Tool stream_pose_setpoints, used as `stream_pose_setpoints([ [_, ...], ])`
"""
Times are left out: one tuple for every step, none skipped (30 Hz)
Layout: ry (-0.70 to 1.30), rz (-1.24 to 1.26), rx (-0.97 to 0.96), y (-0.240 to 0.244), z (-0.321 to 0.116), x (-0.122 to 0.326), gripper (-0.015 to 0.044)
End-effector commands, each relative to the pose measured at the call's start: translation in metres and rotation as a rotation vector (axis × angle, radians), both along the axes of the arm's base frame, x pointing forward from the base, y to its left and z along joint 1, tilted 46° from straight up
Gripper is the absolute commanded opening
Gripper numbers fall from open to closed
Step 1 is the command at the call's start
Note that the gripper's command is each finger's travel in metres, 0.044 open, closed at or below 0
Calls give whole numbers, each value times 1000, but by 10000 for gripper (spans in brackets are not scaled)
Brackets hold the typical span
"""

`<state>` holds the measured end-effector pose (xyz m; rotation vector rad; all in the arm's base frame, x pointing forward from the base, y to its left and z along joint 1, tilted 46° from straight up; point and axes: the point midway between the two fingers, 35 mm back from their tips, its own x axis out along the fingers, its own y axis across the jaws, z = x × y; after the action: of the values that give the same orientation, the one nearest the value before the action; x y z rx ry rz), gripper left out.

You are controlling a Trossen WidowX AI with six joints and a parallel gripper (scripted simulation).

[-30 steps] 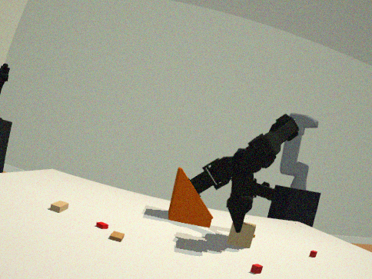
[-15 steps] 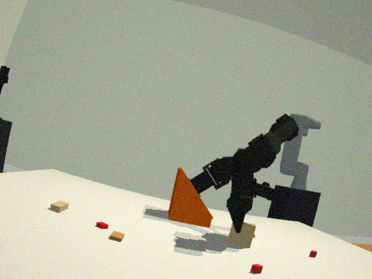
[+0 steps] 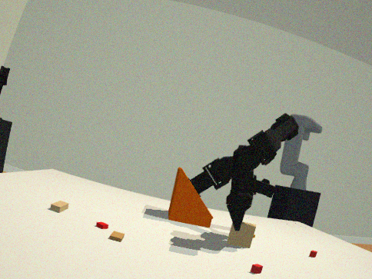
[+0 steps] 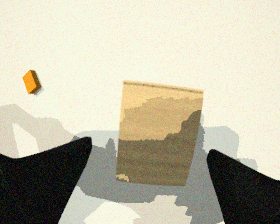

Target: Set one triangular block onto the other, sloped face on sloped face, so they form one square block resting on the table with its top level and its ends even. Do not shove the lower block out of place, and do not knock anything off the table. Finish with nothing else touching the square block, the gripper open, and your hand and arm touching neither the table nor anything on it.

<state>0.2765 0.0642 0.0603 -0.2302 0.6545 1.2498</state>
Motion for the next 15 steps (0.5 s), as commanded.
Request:
stream_pose_setpoints([
  [-5,-11,-19,-32,16,0,440],
  [-4,-10,-20,-44,24,-2,440],
  [-4,-10,-18,-55,33,-5,440],
  [-4,-8,-14,-66,43,-9,440],
  [-5,-7,-8,-75,51,-13,440],
  [-6,-7,-4,-80,56,-16,440],
  [-6,-6,-2,-82,58,-16,440],
  [-6,-6,-2,-82,58,-16,440],
  [-6,-6,-2,-82,58,-16,440],
  [-6,-6,-2,-82,58,-16,440],
  [-6,-6,-2,-82,58,-16,440],
  [-6,-6,-2,-82,58,-16,440],
  [-11,-20,-8,-78,53,-13,440],
  [-11,-20,-8,-78,53,-13,440],
  [-11,-20,-8,-78,53,-13,440],
])
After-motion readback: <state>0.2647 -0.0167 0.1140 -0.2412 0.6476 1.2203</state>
